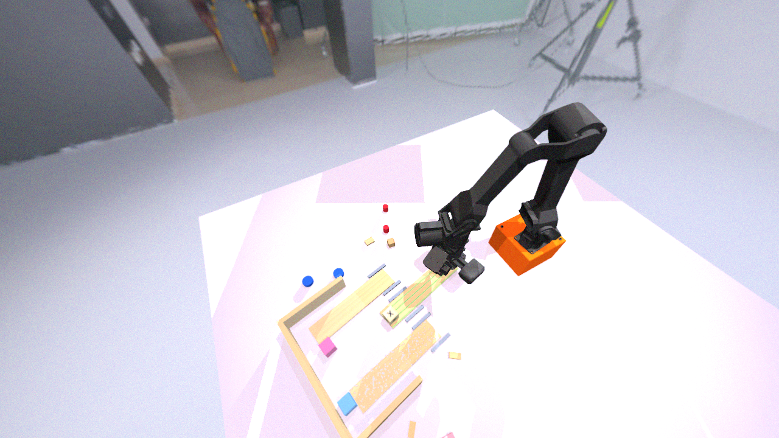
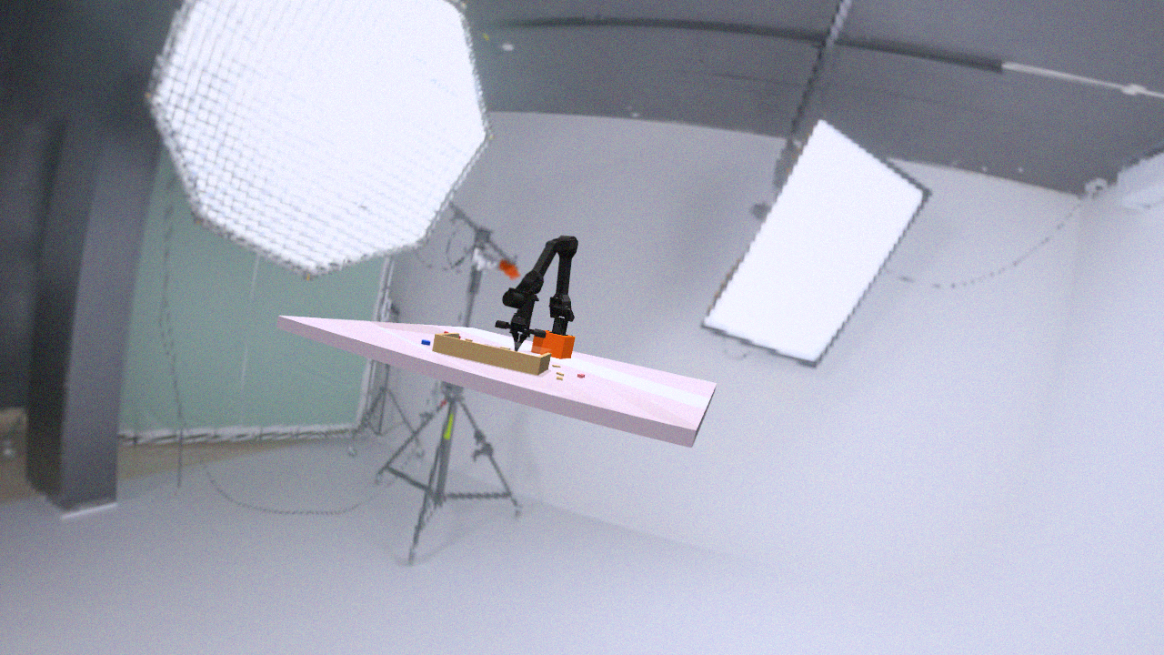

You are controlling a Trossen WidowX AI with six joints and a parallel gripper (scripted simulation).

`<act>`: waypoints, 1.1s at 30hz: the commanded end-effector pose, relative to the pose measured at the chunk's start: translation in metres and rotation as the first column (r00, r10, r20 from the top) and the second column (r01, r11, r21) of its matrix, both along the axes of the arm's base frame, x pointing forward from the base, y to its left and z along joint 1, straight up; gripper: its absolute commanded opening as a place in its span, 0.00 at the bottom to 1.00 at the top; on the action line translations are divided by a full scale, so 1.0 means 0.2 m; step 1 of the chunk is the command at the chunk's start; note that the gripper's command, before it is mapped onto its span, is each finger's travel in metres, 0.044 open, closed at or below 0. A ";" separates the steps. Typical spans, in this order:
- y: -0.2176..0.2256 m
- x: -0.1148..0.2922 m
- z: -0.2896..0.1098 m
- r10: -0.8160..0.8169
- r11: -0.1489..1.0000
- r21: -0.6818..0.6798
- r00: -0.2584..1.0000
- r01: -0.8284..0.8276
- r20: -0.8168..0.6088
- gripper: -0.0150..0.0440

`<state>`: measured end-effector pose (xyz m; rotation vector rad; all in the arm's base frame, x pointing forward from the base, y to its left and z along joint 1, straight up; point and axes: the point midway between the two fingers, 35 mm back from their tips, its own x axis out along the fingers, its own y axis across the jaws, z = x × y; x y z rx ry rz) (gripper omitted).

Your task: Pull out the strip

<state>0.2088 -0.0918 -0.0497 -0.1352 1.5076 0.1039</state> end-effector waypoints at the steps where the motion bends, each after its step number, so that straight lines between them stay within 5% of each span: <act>1: 0.02 -0.07 -0.02 0.000 1.000 0.006 0.999 0.001 -0.041 0.25; 14: 0.02 -0.07 -0.02 0.000 1.000 0.006 0.999 0.001 -0.041 0.25; 19: 0.00 0.00 0.20 0.000 1.000 0.005 0.999 0.001 -0.036 0.25; 24: 0.00 0.00 0.22 0.000 1.000 0.005 0.999 0.001 -0.039 0.25; 33: 0.03 0.18 0.23 0.033 0.999 0.005 0.999 -0.033 -0.036 0.65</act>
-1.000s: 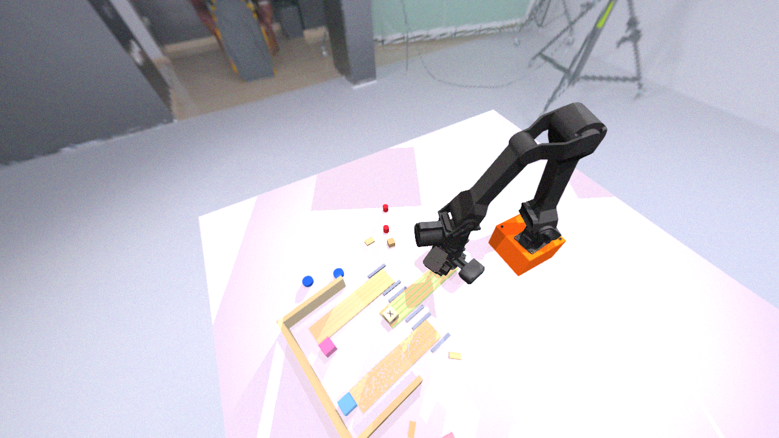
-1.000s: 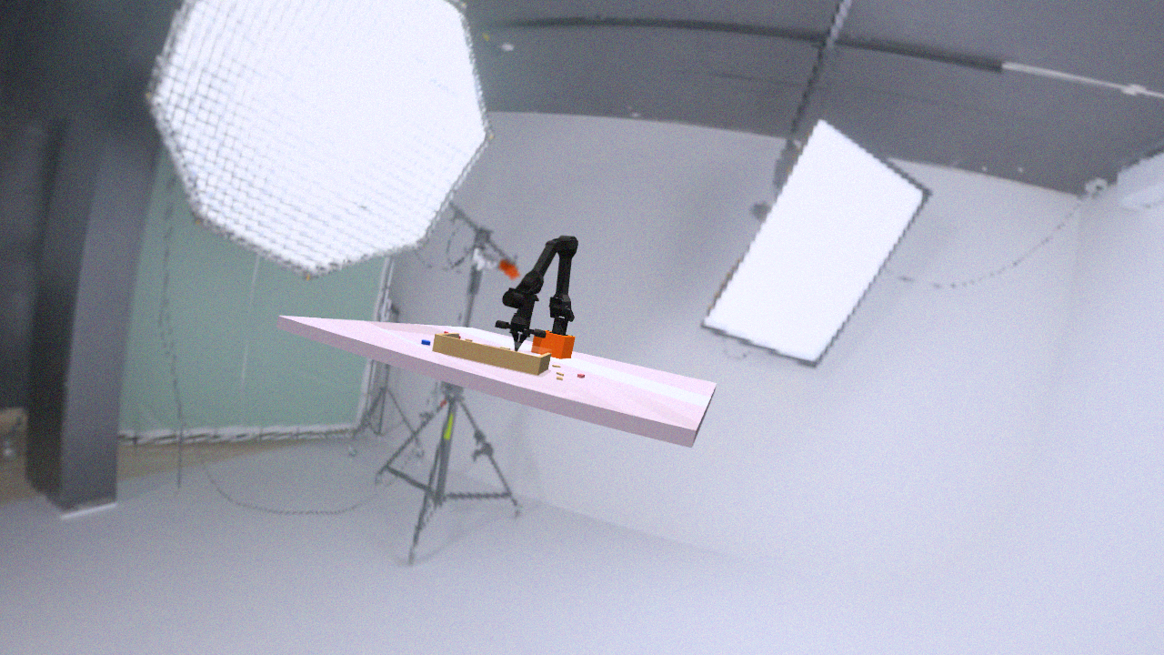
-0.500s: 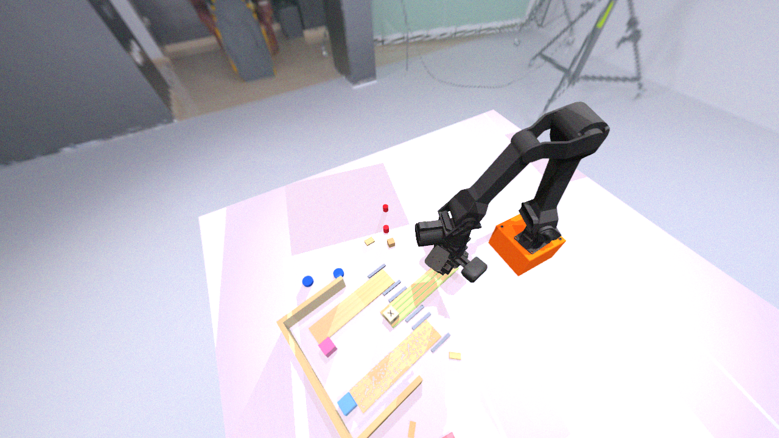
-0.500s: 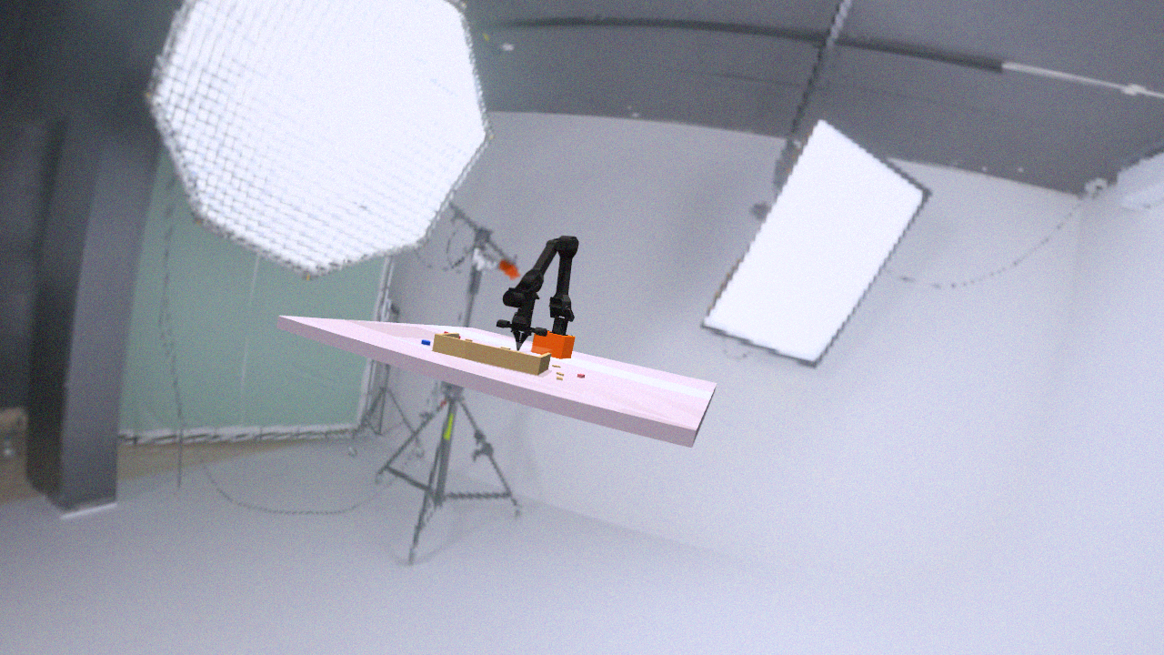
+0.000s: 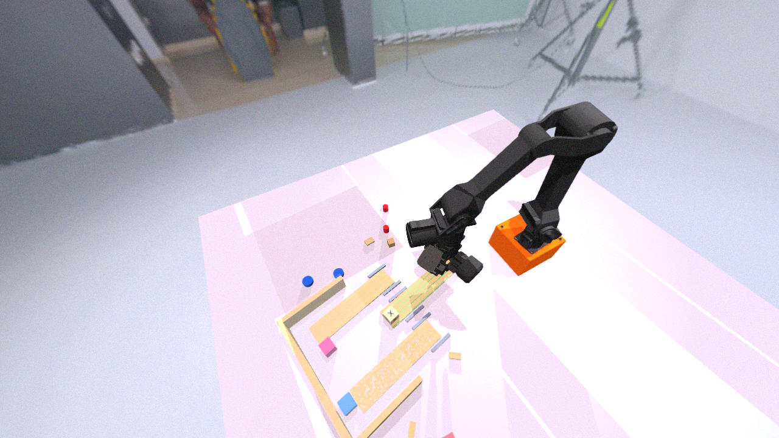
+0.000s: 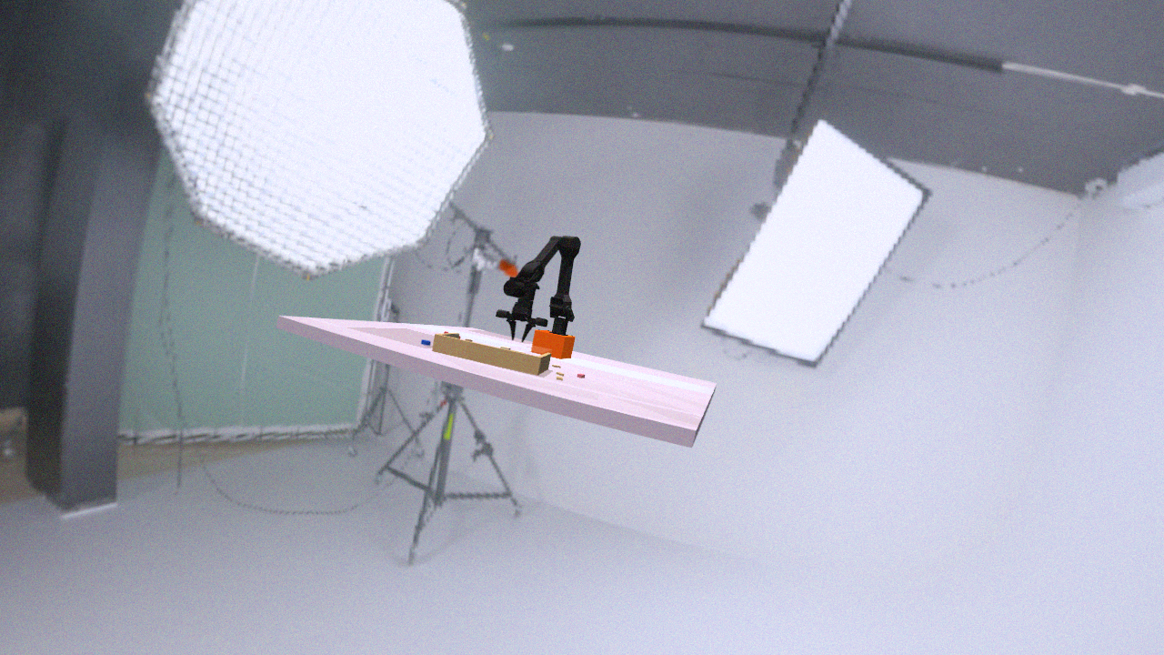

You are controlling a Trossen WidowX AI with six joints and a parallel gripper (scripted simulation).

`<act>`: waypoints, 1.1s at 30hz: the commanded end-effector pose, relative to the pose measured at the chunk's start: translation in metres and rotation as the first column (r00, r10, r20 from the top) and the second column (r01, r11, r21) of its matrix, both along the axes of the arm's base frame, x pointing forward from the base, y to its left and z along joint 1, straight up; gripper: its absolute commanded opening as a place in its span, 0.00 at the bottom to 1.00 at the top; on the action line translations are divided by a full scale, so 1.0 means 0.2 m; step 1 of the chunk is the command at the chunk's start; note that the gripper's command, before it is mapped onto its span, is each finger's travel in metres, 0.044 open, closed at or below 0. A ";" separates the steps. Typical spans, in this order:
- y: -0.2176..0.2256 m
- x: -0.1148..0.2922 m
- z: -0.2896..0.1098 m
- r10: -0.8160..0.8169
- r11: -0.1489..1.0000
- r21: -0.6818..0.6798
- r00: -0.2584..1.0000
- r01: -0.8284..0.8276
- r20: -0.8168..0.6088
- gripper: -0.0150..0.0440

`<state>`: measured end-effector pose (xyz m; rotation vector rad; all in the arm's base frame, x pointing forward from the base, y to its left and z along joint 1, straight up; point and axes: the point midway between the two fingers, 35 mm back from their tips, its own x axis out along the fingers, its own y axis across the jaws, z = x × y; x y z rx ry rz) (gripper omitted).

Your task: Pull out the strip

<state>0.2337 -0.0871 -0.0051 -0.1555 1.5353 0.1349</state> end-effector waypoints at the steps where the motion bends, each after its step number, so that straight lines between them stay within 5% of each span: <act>1: 0.01 0.08 0.01 0.001 1.000 0.001 1.000 -0.001 -0.006 0.70; 8: 0.03 0.21 0.04 0.001 1.000 0.001 1.000 -0.001 -0.004 1.00; 33: 0.11 0.68 0.13 0.001 1.000 0.002 1.000 -0.001 0.004 1.00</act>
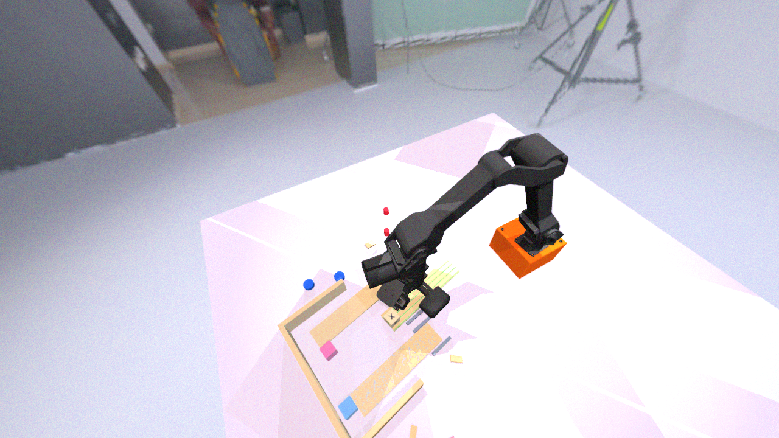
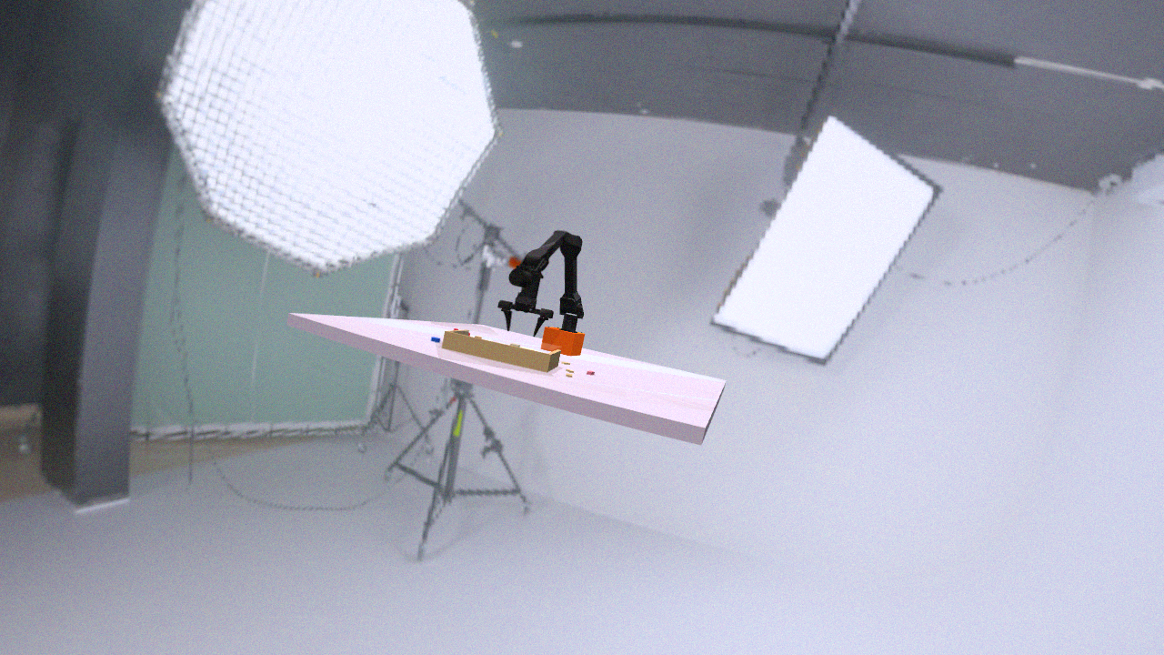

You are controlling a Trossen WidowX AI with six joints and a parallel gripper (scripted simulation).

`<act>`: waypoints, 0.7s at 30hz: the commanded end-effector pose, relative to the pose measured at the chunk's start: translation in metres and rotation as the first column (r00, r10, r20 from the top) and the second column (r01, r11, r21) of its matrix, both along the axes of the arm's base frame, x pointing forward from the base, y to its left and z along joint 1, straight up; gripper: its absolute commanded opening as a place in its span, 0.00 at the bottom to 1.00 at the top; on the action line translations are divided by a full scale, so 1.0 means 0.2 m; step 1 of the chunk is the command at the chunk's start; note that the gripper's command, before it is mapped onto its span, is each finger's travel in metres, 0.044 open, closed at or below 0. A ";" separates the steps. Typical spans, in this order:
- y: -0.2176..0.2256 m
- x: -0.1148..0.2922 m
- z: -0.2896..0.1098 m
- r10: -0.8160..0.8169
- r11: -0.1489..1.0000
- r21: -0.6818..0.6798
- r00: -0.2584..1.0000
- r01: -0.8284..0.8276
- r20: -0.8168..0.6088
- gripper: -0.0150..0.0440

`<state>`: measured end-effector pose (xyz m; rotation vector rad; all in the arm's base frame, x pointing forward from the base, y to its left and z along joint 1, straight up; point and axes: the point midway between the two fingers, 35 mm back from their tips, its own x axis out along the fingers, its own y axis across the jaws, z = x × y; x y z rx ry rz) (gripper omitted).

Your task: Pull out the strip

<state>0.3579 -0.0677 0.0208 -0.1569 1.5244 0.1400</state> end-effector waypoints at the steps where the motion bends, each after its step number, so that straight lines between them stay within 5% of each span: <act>1: 0.01 0.08 0.00 -0.004 1.000 -0.001 1.000 0.004 -0.006 1.00; 16: 0.06 0.34 0.01 -0.004 1.000 0.000 1.000 0.004 -0.002 1.00; 21: 0.06 0.34 -0.01 -0.004 1.000 0.000 1.000 0.004 -0.002 0.78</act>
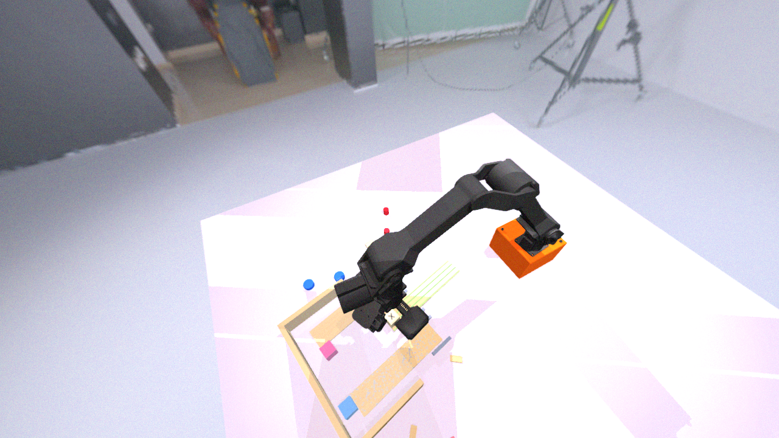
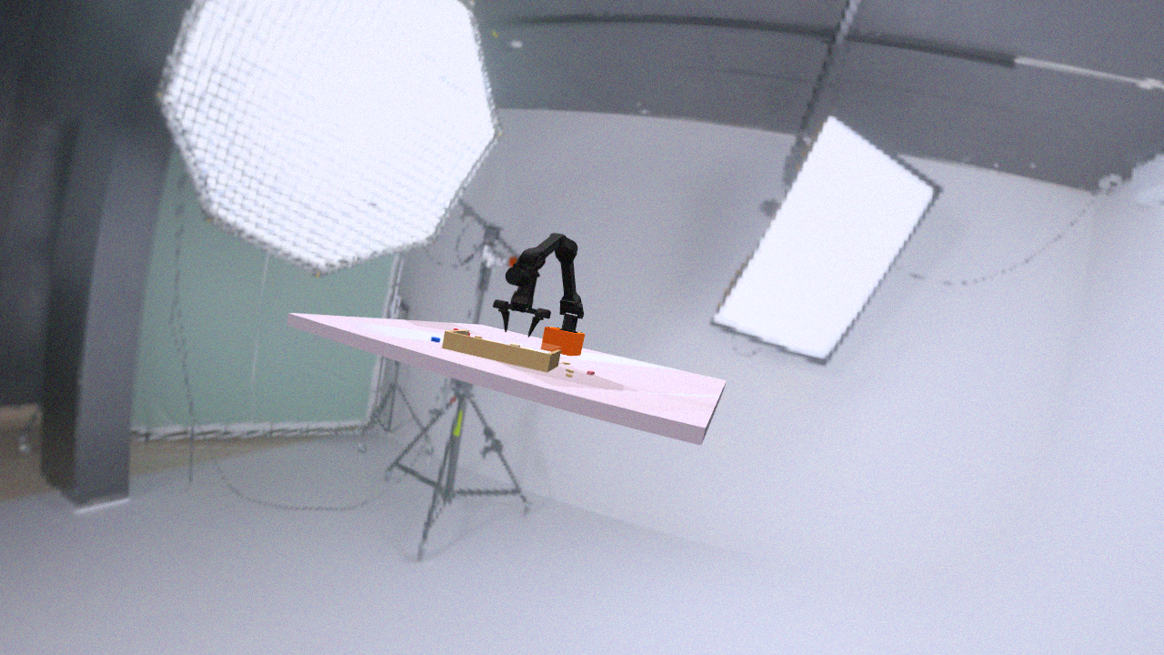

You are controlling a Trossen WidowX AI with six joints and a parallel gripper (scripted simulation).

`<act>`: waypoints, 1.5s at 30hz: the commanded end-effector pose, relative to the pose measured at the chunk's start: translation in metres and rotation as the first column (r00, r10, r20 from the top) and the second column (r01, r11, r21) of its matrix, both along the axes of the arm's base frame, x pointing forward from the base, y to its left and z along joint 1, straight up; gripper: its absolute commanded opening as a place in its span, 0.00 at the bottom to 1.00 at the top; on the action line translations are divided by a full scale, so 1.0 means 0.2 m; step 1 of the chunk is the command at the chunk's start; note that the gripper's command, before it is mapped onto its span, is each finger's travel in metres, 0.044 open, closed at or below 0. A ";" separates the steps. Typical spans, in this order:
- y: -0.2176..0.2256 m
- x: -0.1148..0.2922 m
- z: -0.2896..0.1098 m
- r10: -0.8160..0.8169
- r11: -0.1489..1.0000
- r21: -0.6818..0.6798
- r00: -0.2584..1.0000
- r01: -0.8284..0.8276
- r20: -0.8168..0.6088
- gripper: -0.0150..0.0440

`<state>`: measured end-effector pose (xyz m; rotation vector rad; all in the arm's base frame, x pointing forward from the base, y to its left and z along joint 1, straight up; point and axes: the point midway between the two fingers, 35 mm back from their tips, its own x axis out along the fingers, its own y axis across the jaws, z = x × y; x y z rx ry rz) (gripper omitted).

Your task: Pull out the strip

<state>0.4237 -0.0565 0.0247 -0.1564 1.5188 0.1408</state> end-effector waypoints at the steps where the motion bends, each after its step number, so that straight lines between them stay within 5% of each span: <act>1: 0.00 0.01 -0.04 -0.004 1.000 -0.001 1.000 0.004 -0.007 0.73; 3: 0.00 0.01 -0.06 -0.004 1.000 -0.001 1.000 0.004 -0.007 0.68; 40: 0.00 0.01 -0.28 -0.004 1.000 -0.001 1.000 0.004 -0.008 0.68; 45: 0.00 0.02 -0.27 0.000 1.000 0.001 1.000 0.000 -0.003 0.49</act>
